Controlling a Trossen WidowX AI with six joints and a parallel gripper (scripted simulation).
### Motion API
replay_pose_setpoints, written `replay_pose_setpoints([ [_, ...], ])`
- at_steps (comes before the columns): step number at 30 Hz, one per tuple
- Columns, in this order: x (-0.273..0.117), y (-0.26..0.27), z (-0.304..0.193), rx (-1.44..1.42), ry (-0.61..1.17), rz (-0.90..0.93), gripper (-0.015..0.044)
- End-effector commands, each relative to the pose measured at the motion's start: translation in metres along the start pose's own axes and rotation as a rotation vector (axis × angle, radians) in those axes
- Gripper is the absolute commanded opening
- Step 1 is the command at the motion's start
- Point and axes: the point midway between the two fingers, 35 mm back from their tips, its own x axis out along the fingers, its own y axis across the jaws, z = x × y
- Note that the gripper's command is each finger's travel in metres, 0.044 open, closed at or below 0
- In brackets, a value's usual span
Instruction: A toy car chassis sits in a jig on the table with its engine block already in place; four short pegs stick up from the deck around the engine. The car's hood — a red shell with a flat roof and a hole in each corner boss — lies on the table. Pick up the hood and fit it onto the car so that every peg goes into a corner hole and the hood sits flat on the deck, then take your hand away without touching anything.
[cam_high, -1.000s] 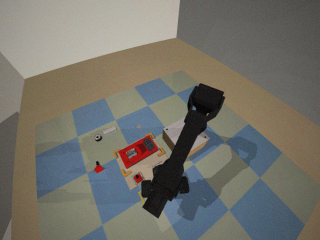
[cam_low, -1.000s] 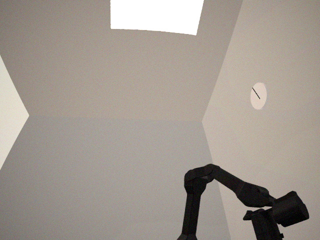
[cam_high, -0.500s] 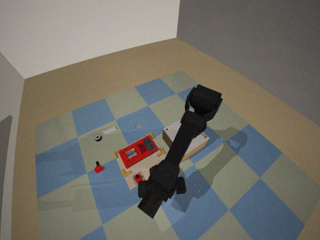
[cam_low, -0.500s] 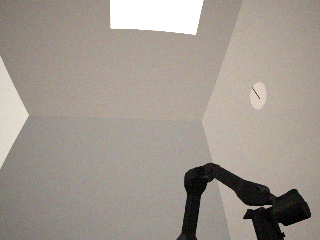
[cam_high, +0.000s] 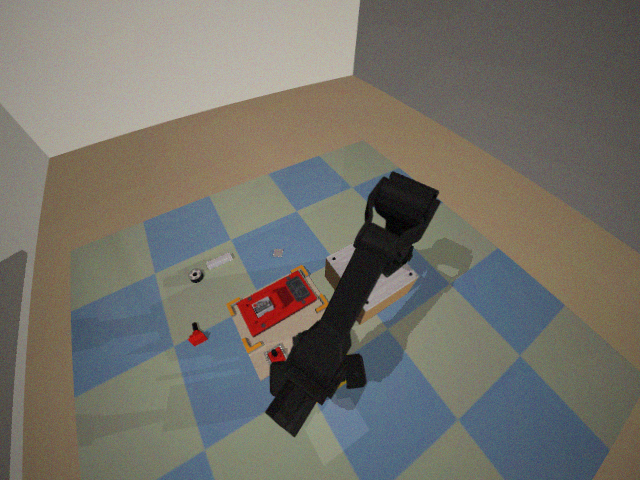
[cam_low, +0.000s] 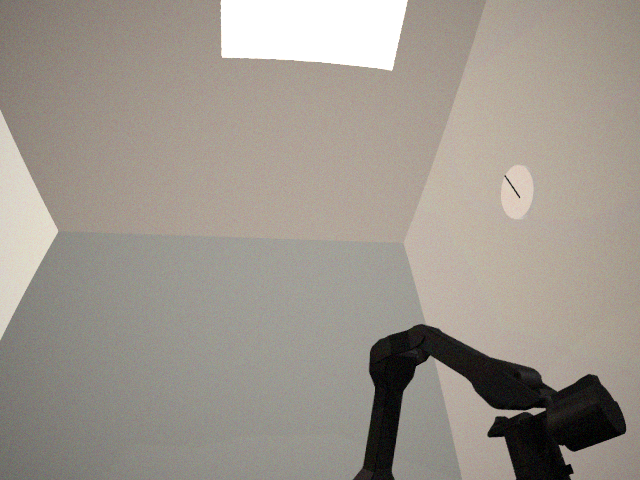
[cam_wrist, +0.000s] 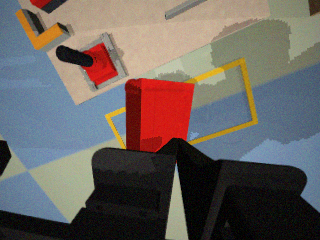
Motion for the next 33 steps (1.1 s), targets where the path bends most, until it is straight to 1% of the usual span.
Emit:
replay_pose_setpoints([
  [1,-0.011,0.002,-0.001,-0.003,0.003,-0.002,0.0],
  [4,-0.037,0.002,-0.002,-0.003,0.003,-0.002,0.0],
  [7,-0.071,0.0,-0.001,-0.003,0.003,-0.002,0.0],
  [9,-0.08,-0.001,0.0,-0.003,0.003,-0.002,0.0],
  [32,-0.078,0.003,-0.003,0.0,0.018,0.015,0.0],
  [33,-0.077,0.003,-0.003,-0.011,0.018,0.015,0.0026],
])
